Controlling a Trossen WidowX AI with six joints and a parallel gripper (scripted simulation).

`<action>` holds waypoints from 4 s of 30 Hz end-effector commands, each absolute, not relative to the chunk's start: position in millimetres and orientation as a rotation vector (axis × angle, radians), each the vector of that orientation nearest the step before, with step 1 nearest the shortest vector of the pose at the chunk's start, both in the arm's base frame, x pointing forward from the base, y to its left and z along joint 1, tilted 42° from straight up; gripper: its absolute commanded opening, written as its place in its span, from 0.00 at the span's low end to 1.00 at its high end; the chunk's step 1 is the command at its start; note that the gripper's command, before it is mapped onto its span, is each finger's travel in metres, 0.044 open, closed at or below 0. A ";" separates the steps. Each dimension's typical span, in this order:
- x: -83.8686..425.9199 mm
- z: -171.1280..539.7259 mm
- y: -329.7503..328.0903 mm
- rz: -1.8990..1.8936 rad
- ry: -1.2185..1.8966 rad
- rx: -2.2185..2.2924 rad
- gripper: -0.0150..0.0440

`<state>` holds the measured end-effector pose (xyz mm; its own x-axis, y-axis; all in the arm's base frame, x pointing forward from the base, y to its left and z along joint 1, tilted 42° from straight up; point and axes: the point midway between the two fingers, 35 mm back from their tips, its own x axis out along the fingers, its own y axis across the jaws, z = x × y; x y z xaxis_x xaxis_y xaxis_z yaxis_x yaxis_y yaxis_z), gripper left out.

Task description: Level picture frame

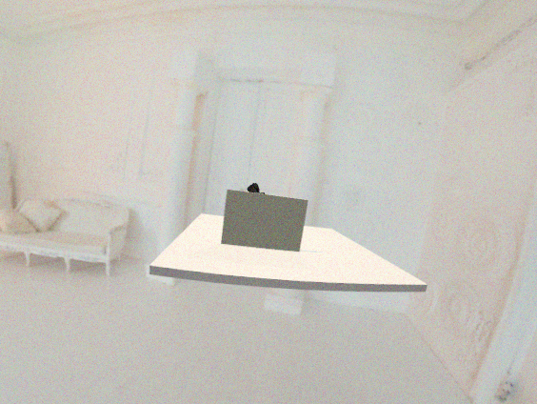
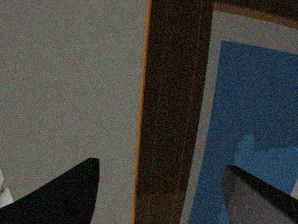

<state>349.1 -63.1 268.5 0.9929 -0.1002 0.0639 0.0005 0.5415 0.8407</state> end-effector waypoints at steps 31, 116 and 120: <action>350.1 271.4 -64.2 -0.061 -0.115 0.992 0.69; 349.9 279.2 -58.0 -0.061 -0.115 0.993 0.25; 349.9 279.2 -58.0 -0.061 -0.115 0.993 0.25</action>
